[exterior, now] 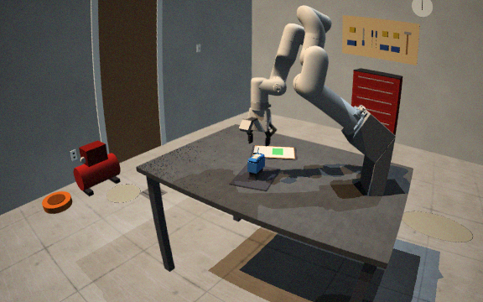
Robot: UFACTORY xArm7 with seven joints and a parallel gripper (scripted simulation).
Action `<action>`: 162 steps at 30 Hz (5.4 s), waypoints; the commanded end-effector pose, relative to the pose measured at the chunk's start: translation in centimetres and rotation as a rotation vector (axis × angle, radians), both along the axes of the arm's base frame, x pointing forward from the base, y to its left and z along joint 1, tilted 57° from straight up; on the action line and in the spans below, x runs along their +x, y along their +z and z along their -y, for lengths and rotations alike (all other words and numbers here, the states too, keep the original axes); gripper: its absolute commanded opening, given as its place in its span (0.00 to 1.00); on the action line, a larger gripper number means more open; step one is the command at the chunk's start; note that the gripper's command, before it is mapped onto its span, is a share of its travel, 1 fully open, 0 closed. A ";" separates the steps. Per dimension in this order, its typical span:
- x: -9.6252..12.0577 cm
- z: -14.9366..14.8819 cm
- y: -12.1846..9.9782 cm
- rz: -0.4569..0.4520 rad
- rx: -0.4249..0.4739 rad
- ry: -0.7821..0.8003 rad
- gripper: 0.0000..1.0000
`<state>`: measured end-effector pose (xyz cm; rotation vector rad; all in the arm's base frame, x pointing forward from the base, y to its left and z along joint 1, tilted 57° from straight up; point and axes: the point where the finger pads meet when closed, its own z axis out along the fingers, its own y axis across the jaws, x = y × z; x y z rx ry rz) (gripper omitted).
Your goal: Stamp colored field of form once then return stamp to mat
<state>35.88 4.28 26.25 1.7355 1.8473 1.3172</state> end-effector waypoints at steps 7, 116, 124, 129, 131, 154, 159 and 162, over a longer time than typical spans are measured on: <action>-0.6 -1.7 0.9 0.013 -0.013 -0.047 0.87; 7.0 -5.4 -4.5 0.013 -0.013 -0.047 0.27; 6.0 -5.0 -3.8 0.013 -0.013 -0.047 0.27; 4.4 -4.2 -2.7 0.013 -0.013 -0.047 0.27; 4.1 -4.0 -2.4 0.013 -0.013 -0.047 0.27; 6.2 4.6 -5.0 0.058 -0.095 0.013 0.27; 7.2 9.1 -6.4 0.102 -0.179 0.074 0.27; 7.8 11.9 -7.1 0.131 -0.229 0.110 0.27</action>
